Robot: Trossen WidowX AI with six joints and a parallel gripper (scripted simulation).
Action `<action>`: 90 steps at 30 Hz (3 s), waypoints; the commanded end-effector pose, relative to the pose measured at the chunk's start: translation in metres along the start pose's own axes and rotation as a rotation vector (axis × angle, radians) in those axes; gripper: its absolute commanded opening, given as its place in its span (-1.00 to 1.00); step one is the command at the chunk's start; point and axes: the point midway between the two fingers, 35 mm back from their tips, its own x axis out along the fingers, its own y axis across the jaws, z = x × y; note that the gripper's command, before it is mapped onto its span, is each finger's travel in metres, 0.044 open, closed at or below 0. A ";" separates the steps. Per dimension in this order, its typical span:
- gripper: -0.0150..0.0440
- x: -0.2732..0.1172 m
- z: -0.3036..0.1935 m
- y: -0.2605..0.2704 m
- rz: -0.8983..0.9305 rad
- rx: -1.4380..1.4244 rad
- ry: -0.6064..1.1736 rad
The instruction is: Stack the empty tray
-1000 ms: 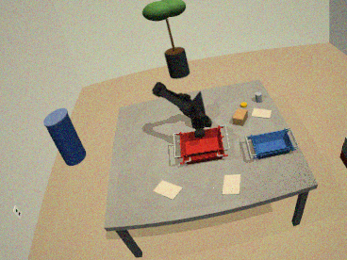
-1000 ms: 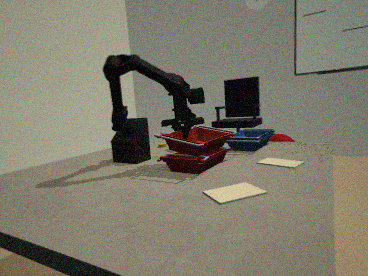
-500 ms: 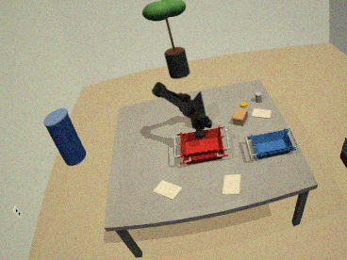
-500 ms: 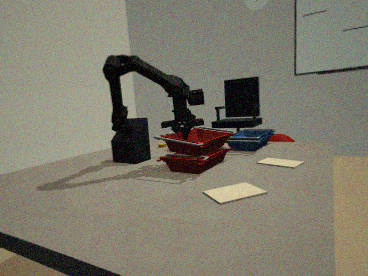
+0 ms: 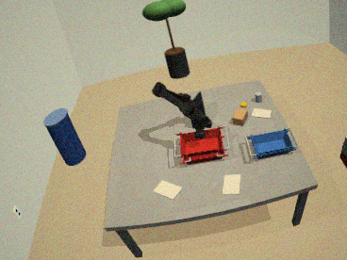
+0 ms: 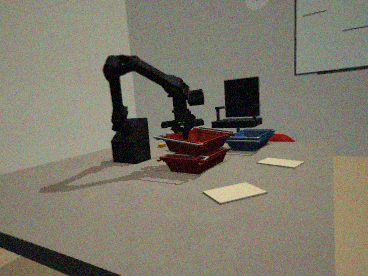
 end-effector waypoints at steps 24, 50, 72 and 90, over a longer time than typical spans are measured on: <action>-0.49 0.006 -0.001 0.008 0.032 -0.012 -0.002; -0.49 0.014 -0.001 0.010 0.032 -0.012 -0.001; -0.49 0.014 -0.001 0.010 0.032 -0.012 -0.001; -0.49 0.014 -0.001 0.010 0.032 -0.012 -0.001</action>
